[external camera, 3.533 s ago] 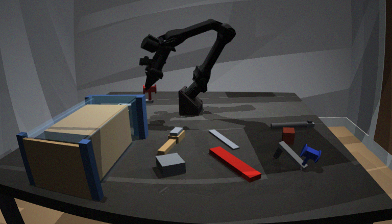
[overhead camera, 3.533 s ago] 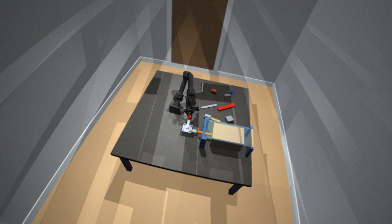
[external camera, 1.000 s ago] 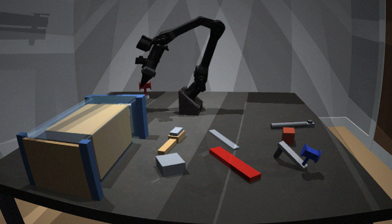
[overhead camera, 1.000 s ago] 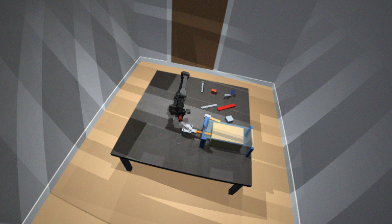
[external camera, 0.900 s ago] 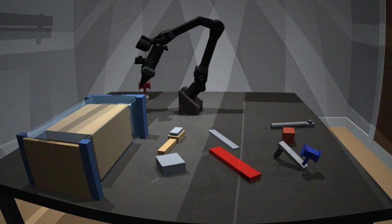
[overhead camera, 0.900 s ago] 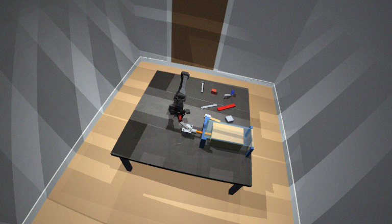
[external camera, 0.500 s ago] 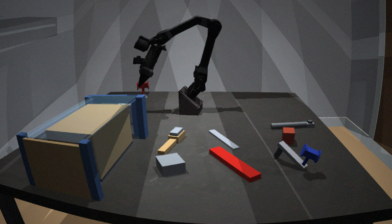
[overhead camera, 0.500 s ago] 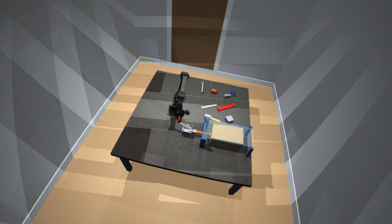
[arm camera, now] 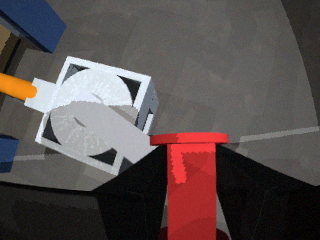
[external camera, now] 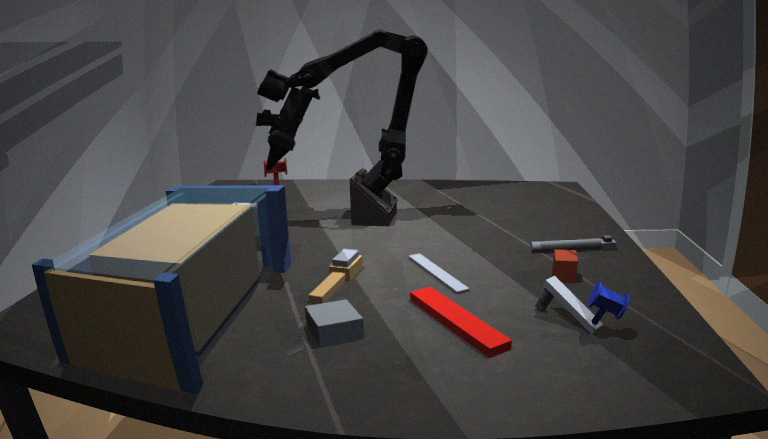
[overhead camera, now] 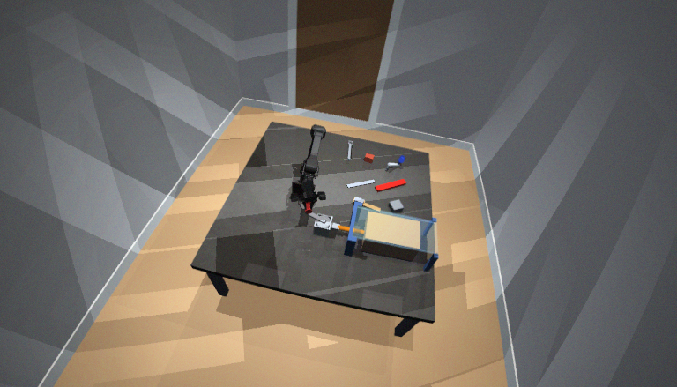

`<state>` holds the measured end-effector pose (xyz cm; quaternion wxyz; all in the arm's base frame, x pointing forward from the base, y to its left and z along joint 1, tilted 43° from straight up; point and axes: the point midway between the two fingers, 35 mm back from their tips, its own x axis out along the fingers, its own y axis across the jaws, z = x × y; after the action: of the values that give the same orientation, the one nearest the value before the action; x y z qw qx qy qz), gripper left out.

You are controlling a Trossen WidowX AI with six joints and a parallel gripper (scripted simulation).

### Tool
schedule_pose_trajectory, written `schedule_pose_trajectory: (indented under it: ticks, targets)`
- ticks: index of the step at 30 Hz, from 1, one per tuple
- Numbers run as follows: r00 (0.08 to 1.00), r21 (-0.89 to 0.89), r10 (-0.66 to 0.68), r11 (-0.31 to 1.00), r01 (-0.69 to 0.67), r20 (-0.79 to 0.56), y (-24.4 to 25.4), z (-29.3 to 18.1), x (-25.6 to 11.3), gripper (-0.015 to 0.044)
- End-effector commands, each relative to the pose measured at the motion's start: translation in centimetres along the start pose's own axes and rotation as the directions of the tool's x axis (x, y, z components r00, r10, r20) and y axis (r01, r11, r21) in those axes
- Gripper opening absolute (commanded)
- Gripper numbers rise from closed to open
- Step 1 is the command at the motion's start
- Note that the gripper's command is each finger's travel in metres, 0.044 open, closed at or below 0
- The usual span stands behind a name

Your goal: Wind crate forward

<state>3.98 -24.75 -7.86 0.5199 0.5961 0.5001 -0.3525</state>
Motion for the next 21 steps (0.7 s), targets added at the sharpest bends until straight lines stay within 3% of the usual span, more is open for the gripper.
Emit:
schedule_pose_trajectory:
  ticks: [1,21]
  targets:
    - [1.000,-0.012,-0.012,1.000,0.012,-0.021,-0.5,0.3,1.5,0.0000]
    - [1.000,-0.013,-0.013,1.000,0.012,-0.020,-1.2,2.2,2.4,0.0000]
